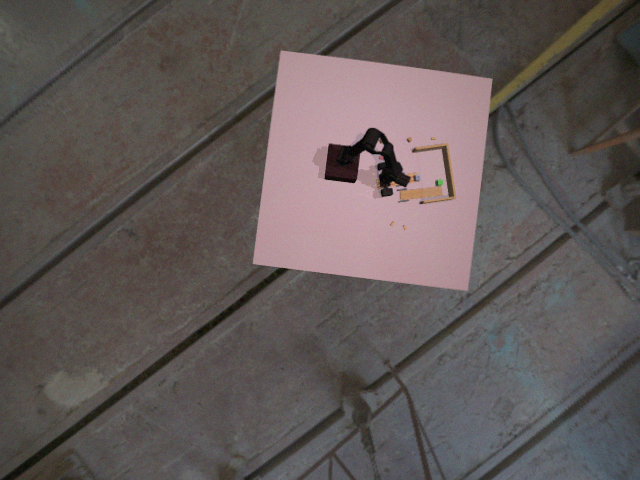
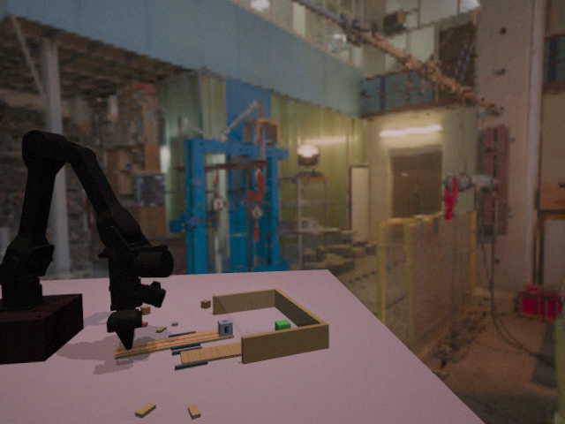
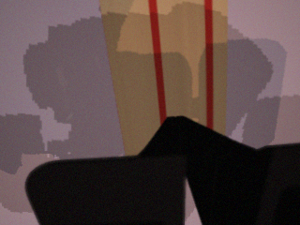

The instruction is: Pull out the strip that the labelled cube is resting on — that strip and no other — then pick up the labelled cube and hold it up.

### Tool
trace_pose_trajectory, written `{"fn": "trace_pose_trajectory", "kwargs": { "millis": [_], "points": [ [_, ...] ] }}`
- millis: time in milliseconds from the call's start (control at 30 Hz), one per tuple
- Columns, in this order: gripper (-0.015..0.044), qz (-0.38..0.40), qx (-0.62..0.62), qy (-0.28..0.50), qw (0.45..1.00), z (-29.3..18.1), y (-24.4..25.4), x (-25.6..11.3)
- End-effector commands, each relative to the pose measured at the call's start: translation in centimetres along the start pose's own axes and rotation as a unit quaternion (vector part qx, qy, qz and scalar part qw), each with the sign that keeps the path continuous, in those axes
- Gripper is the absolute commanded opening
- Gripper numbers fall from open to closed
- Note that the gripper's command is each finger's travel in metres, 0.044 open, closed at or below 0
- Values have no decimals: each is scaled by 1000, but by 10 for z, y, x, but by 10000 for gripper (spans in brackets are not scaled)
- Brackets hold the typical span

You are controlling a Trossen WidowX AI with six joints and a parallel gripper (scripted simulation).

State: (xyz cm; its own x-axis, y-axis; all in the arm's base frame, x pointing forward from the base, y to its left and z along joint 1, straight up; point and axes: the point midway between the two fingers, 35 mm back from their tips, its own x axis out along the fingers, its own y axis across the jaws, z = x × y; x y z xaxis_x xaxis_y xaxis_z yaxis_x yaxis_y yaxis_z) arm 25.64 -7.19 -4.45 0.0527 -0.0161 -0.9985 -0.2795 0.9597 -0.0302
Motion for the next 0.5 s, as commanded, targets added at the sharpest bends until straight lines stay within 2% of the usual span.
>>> {"fn": "trace_pose_trajectory", "kwargs": {
  "millis": [0, 467],
  "points": [
    [0, 5, 1, 15, 1000, -15, 3, 5],
    [0, 5, 1, 16, 1000, -34, 3, 4]
  ]
}}
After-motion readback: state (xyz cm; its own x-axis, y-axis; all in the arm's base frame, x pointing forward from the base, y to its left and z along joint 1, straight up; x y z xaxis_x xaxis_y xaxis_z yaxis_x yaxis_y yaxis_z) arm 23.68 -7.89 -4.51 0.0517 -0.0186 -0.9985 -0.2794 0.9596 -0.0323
